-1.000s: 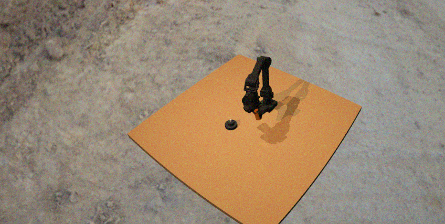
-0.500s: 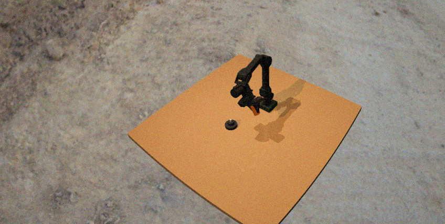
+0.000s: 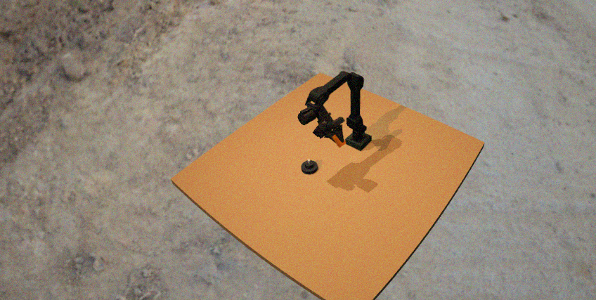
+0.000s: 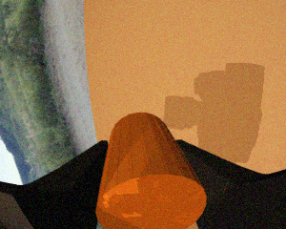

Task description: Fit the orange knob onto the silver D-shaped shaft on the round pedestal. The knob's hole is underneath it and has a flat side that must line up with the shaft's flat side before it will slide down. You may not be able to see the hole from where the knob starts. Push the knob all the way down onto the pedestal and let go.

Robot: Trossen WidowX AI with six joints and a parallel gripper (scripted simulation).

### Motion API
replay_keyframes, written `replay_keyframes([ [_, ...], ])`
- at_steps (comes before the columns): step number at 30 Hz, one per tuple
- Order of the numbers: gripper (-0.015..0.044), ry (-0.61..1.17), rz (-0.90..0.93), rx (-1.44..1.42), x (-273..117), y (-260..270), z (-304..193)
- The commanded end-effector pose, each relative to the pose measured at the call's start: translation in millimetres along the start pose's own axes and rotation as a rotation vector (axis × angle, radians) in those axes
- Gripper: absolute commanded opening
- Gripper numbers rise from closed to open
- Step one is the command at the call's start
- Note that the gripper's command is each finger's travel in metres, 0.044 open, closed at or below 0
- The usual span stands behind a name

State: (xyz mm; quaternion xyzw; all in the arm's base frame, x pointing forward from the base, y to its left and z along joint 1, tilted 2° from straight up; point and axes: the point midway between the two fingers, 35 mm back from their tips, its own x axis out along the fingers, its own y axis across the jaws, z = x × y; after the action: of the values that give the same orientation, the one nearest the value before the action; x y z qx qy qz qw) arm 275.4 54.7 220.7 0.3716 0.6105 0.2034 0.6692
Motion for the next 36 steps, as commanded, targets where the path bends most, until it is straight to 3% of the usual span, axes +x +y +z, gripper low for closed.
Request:
replay_keyframes([
  [1, 0.0000, -0.006, 0.081, -0.004, -8.4, 4.5, 4.0],
  [36, 0.0000, -0.006, 0.065, -0.002, -6.1, 1.7, 2.8],
])
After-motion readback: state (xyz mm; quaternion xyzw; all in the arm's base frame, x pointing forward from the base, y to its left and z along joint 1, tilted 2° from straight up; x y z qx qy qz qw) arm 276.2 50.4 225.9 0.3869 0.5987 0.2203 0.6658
